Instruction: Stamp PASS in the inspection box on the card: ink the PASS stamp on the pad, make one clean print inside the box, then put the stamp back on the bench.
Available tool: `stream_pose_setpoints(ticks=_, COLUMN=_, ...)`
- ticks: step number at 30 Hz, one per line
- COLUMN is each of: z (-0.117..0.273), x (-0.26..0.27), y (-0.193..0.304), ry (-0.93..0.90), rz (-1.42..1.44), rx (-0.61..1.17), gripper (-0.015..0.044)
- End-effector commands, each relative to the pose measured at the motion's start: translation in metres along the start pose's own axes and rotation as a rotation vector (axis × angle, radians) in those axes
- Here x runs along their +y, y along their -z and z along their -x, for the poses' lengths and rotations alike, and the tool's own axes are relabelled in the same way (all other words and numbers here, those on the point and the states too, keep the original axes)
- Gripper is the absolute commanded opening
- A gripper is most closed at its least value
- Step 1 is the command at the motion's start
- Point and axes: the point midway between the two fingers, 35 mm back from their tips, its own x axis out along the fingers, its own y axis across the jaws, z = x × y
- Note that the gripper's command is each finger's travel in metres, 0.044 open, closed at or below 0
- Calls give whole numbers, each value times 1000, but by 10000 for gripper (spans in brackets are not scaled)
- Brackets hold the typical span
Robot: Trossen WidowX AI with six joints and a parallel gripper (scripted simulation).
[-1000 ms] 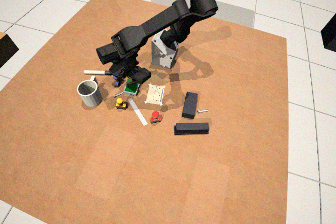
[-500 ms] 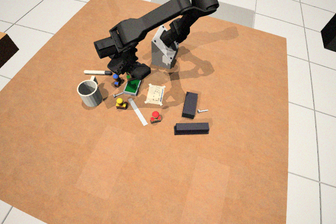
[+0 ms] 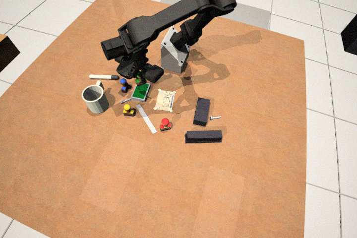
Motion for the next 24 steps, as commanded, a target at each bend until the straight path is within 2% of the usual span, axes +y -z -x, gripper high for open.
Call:
stream_pose_setpoints(ticks=1, z=2, x=14, y=0, ry=-2, rz=111, rx=-5, gripper=0)
stream_pose_setpoints(ticks=24, z=3, x=100, y=20, ry=-23, rz=886, rx=-19, gripper=0)
